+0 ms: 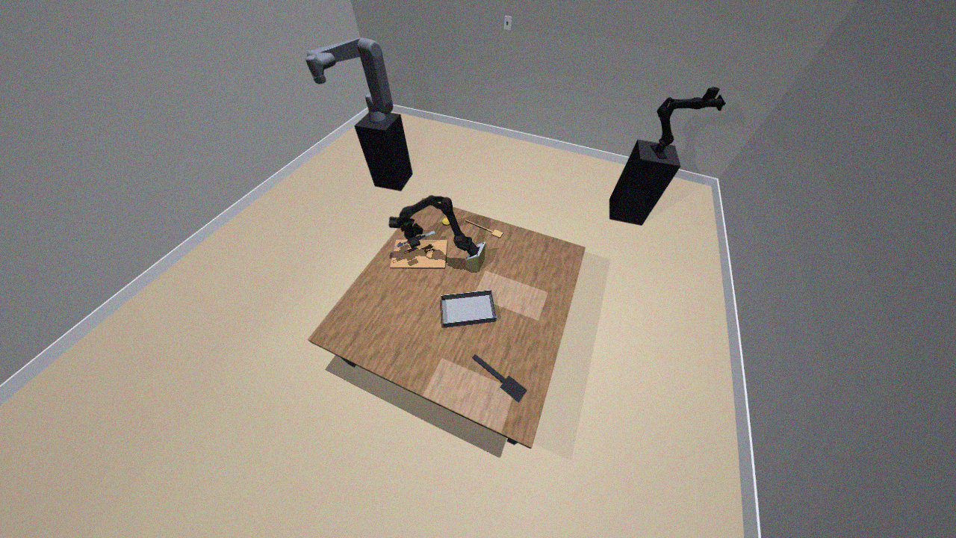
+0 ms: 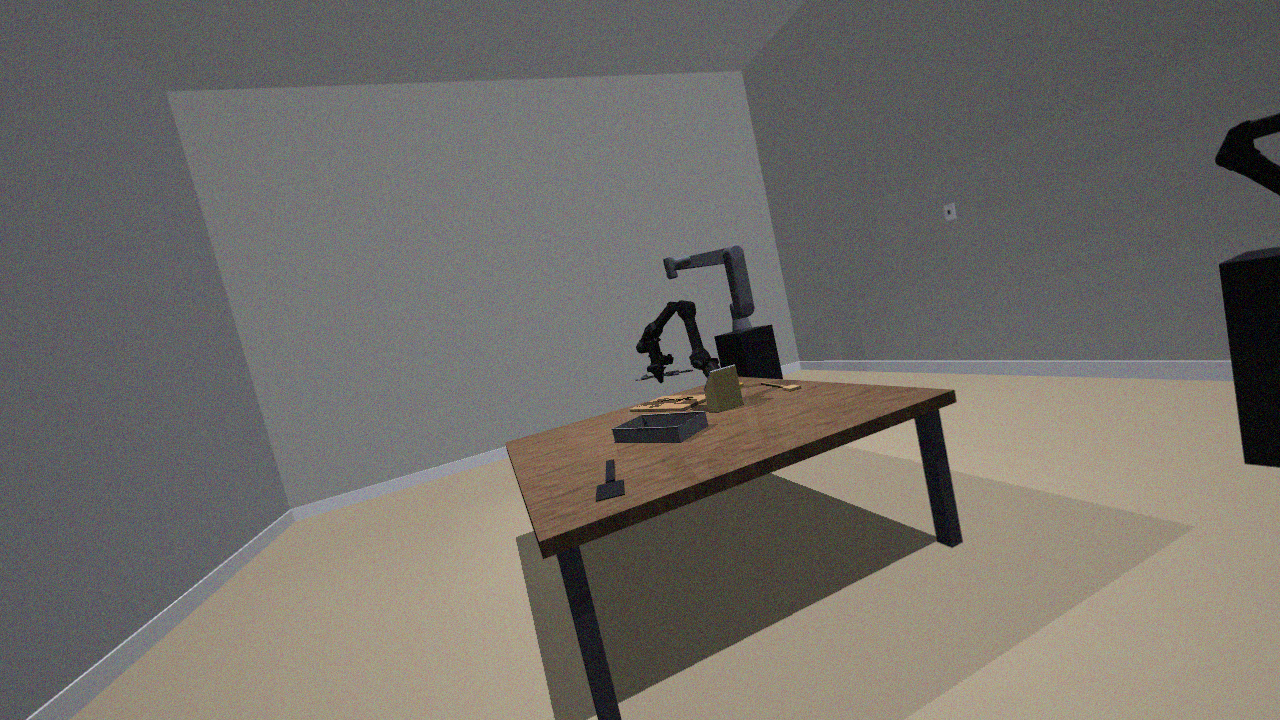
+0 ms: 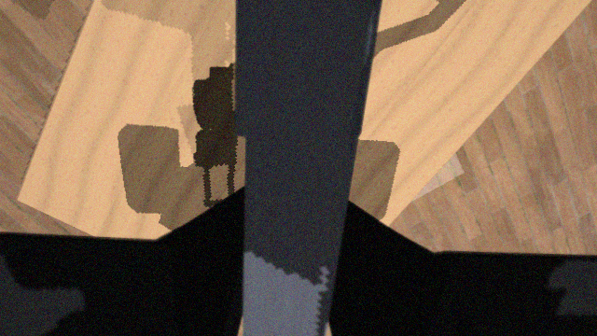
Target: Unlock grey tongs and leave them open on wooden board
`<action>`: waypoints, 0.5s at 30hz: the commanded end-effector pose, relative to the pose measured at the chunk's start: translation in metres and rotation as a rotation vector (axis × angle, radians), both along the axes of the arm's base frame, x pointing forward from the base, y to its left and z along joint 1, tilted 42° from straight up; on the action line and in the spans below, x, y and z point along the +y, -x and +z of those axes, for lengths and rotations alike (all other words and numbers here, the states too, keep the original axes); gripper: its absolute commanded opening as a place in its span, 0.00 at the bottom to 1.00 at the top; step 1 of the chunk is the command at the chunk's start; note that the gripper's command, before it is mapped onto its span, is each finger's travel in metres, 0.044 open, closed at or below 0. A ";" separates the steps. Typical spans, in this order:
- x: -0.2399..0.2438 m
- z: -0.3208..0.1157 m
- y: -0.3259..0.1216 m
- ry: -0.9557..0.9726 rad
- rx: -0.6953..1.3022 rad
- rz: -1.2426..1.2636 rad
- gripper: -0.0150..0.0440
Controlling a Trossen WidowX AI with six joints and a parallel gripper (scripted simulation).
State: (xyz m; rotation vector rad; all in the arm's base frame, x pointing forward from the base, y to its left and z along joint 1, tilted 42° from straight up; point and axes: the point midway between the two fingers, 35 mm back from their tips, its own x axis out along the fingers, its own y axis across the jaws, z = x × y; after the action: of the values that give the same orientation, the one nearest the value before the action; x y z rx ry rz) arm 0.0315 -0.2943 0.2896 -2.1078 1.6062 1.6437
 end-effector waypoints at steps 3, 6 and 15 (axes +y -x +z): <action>-0.007 -0.006 0.000 0.001 0.002 0.006 0.00; -0.011 -0.010 0.000 0.001 0.002 0.006 0.00; -0.021 -0.020 0.001 0.001 0.002 0.006 0.00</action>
State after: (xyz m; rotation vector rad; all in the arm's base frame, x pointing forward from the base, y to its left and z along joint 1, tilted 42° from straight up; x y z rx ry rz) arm 0.0297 -0.3119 0.2728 -2.1046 1.6096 1.6457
